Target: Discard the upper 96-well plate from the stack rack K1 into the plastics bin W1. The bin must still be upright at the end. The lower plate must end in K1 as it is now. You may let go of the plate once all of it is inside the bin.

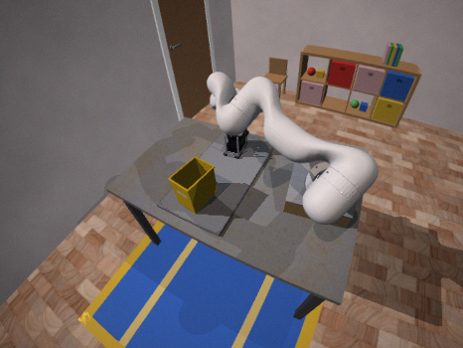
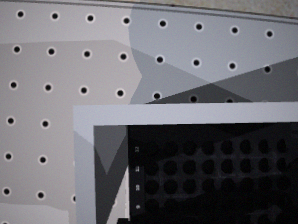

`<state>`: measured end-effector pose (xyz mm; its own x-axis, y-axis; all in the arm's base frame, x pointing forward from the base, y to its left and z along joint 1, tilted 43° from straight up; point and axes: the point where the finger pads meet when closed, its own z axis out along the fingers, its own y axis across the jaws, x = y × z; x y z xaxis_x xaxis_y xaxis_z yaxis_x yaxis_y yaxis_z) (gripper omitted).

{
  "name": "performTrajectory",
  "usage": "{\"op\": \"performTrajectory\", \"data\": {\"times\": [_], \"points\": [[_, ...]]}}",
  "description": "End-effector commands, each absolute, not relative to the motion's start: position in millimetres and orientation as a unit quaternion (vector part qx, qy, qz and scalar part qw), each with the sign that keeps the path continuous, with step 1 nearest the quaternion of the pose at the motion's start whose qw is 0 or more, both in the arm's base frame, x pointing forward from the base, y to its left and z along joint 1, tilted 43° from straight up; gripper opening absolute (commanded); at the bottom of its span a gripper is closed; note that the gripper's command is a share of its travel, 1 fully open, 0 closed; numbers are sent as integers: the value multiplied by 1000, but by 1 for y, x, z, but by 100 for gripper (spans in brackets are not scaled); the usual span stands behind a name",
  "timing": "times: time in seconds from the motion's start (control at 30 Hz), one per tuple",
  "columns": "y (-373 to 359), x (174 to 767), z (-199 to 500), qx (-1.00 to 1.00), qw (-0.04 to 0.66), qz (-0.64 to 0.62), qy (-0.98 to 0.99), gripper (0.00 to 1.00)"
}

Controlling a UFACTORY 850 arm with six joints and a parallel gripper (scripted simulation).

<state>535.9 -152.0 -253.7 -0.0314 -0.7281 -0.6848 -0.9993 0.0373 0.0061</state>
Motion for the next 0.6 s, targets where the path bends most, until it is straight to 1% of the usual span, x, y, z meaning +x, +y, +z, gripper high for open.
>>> {"op": "performTrajectory", "data": {"times": [0.0,0.57], "points": [[-155,537,-251,-644,264,256,671,0],[-164,536,-242,-644,264,256,671,0]]}}
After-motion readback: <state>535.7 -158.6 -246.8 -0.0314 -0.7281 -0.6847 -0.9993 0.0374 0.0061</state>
